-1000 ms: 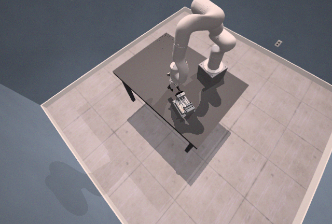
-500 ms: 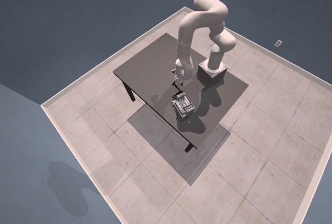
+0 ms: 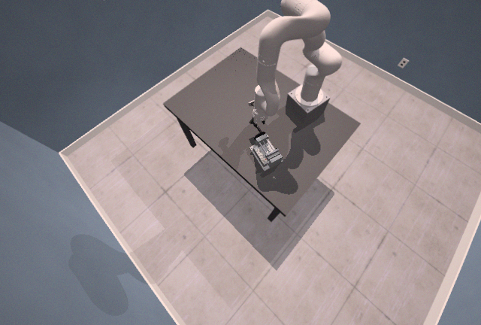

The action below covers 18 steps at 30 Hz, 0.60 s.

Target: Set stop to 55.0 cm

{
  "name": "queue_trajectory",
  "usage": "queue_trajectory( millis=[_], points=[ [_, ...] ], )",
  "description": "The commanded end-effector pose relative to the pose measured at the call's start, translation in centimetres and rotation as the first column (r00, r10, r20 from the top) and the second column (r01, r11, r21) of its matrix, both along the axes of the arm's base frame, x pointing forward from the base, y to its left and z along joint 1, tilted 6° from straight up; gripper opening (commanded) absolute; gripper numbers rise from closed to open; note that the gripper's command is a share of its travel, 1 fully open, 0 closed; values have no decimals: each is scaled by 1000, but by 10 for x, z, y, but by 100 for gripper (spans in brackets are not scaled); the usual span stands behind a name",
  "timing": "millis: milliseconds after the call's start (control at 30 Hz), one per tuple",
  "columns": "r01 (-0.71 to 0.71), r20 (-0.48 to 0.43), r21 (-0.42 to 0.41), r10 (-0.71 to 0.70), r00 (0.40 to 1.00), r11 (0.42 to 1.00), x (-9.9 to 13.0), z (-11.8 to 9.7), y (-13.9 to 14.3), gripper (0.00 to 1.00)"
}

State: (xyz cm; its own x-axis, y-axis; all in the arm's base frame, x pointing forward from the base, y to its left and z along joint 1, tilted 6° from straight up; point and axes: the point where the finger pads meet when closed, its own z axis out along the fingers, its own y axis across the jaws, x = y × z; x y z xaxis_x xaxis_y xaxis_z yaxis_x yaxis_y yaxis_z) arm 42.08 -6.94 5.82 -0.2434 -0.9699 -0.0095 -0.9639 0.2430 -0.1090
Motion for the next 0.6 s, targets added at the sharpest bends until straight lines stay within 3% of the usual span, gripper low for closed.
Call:
queue_trajectory(
  millis=[0, 267, 567],
  points=[
    [0, 2, 1, 0, 1000, 1000, 1, 0, 0, 57],
    [0, 1, 0, 0, 1000, 1000, 1, -5, 0, 57],
    [0, 1, -3, 0, 1000, 1000, 5, -33, 0, 57]
  ],
)
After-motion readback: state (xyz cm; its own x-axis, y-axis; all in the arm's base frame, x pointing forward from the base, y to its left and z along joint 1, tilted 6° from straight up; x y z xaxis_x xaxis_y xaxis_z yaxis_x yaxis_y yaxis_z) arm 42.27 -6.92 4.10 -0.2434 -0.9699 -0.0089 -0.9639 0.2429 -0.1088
